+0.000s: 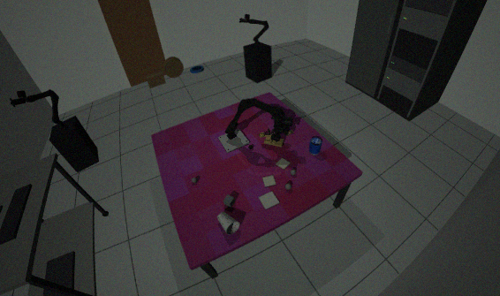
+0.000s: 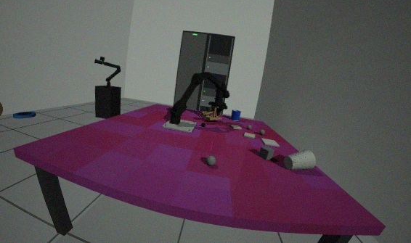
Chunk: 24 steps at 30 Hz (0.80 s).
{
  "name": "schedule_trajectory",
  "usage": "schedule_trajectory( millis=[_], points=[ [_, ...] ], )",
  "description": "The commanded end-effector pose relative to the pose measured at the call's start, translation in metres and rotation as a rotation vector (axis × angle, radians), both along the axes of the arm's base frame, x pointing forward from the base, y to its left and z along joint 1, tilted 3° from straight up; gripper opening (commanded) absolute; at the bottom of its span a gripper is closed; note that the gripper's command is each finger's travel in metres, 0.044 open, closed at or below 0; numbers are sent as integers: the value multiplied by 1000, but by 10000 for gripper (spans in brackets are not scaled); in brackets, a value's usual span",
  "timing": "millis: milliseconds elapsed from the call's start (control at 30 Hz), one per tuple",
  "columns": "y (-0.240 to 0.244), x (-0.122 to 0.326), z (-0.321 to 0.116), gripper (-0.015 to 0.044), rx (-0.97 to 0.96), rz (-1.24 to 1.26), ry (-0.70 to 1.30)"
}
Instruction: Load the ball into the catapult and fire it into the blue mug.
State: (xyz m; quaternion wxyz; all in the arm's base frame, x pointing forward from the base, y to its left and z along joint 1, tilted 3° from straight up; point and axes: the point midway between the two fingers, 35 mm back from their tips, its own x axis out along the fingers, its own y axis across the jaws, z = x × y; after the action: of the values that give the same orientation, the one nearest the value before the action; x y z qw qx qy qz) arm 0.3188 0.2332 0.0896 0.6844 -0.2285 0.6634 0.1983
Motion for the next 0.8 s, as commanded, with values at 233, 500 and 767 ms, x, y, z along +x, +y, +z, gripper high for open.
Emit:
schedule_trajectory(
  millis=[233,500,767],
  points=[
    [1,1,-17,0,3,5,-1],
    [0,1,-30,0,3,5,-1],
    [0,1,-31,0,0,1,0]
  ],
)
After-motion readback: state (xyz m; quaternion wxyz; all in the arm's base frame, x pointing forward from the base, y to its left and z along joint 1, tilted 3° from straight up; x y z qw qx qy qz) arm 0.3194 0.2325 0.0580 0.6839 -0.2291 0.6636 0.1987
